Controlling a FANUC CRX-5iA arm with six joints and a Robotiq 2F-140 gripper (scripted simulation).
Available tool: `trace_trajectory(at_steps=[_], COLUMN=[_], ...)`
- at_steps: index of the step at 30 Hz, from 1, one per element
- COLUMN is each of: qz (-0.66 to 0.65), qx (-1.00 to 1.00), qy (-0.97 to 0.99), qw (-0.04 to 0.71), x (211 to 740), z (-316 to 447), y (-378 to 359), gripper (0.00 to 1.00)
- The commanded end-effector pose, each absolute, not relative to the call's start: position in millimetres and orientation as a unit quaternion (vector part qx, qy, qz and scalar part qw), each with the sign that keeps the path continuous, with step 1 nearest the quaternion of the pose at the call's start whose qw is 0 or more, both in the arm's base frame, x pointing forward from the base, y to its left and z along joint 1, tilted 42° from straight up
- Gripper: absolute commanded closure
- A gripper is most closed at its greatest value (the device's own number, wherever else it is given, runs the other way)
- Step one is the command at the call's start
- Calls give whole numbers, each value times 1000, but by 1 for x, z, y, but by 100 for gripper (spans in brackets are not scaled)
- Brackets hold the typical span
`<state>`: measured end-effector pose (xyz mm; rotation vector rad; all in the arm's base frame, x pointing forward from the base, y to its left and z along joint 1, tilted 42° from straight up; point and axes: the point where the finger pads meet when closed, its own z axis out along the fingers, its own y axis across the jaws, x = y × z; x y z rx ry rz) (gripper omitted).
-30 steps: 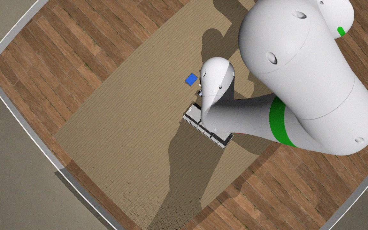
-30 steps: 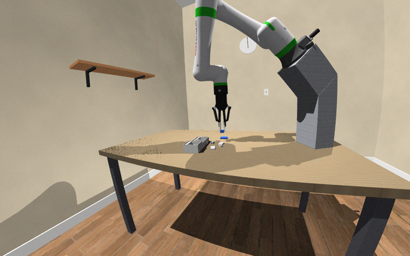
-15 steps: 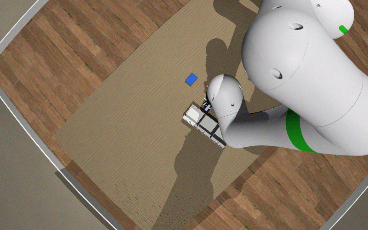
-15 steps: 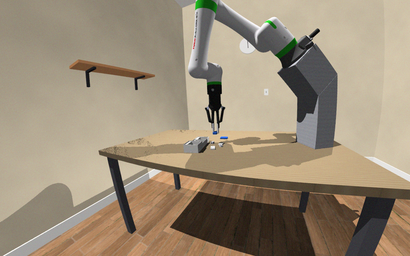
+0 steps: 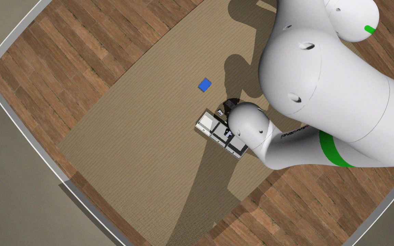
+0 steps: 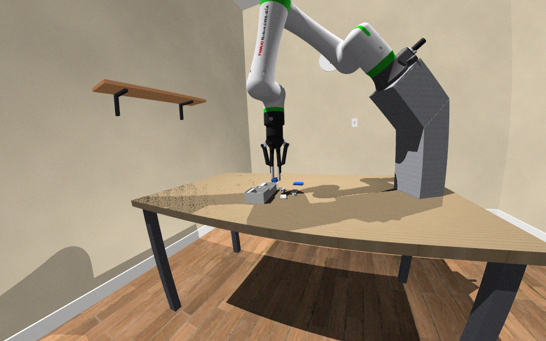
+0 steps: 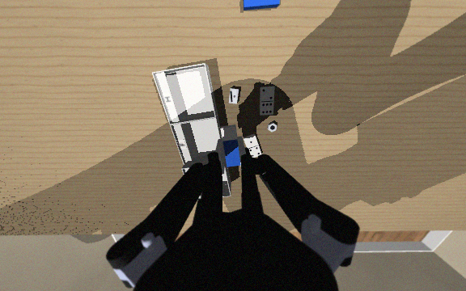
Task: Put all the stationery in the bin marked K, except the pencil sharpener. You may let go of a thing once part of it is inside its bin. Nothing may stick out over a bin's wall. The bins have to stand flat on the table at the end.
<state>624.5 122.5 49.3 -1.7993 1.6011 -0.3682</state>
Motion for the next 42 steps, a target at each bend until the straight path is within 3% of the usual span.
trace_trajectory(at_steps=[1, 8, 22, 42], qz=[-155, -155, -160, -160], qx=[-690, -690, -698, -698], qy=[628, 628, 619, 619], qw=[325, 325, 322, 322], x=[631, 631, 651, 653], z=[61, 61, 101, 98], y=[141, 141, 210, 209], gripper=[89, 89, 89, 89])
